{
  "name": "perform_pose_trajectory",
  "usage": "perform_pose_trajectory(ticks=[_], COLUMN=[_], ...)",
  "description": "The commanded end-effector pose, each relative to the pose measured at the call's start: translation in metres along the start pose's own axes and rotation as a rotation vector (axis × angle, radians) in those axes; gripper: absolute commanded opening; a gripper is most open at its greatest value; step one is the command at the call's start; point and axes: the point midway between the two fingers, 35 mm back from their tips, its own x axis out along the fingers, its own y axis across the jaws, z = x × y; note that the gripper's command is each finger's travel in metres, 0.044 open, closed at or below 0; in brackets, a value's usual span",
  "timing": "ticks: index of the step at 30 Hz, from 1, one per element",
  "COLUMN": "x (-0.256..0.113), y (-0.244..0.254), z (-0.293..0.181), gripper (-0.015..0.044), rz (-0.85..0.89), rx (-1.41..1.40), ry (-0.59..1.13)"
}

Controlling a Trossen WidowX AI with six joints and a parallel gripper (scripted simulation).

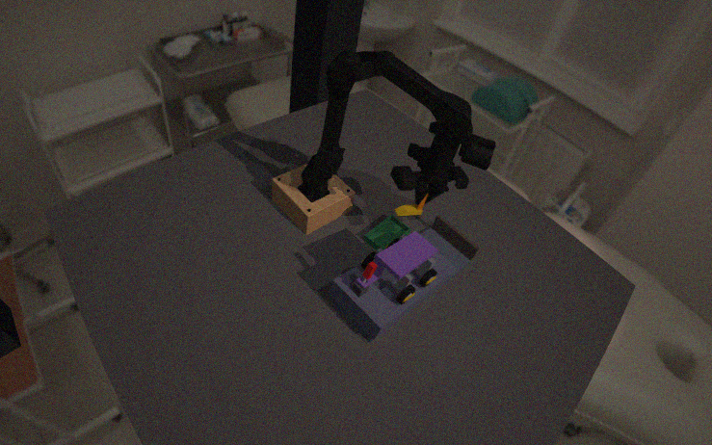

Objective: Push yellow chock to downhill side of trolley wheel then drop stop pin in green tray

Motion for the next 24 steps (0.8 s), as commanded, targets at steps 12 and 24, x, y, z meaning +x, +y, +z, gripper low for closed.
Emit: perform_pose_trajectory(ticks=[12,24], x=[-0.001,0.003], y=[-0.002,-0.012], z=[0.001,-0.016], gripper=[0.0,0.0], rz=[0.031,0.03], rx=[-0.455,-0.454], ry=[0.018,0.02])
